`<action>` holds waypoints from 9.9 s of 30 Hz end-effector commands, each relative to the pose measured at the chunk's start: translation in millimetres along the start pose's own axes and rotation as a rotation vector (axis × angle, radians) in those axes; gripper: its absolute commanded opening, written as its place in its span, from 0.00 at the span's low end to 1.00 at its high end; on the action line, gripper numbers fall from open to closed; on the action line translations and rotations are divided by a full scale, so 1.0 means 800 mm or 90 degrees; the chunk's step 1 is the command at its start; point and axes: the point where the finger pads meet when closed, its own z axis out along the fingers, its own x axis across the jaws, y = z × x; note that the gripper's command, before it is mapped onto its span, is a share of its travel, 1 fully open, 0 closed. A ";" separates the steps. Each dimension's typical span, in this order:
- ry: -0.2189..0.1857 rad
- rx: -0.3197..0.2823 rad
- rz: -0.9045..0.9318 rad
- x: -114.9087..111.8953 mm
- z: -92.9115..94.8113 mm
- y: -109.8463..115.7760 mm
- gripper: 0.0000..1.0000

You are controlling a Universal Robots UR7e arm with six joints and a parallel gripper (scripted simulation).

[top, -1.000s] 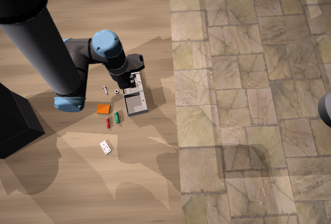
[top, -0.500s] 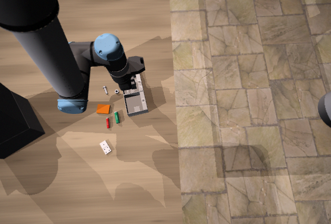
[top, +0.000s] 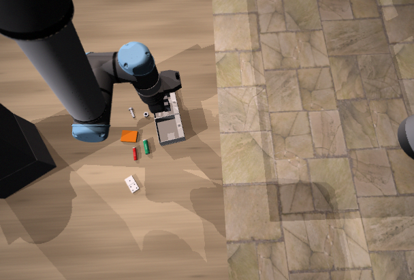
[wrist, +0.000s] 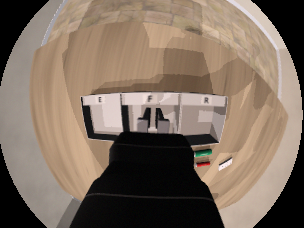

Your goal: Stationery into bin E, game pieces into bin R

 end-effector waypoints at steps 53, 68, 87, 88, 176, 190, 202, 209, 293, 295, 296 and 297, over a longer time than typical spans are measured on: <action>0.000 0.001 0.000 0.000 -0.062 -0.001 0.31; 0.000 0.001 0.000 -0.037 -0.075 0.001 0.31; 0.000 0.001 0.000 -0.104 -0.068 0.003 0.31; 0.000 0.001 0.000 -0.104 -0.065 0.003 0.31; 0.000 0.001 0.000 -0.104 -0.027 0.003 0.31; 0.000 0.001 0.000 -0.104 -0.067 0.003 0.31; 0.000 0.001 0.000 -0.104 -0.137 0.003 0.31; 0.000 0.001 0.000 -0.104 -0.189 0.003 0.31; 0.000 0.001 0.740 0.292 -0.065 0.186 0.79; 0.000 0.001 0.740 0.291 -0.065 0.186 0.79; 0.000 0.001 0.740 0.291 -0.065 0.186 0.79; 0.000 0.001 0.740 0.290 -0.065 0.186 0.79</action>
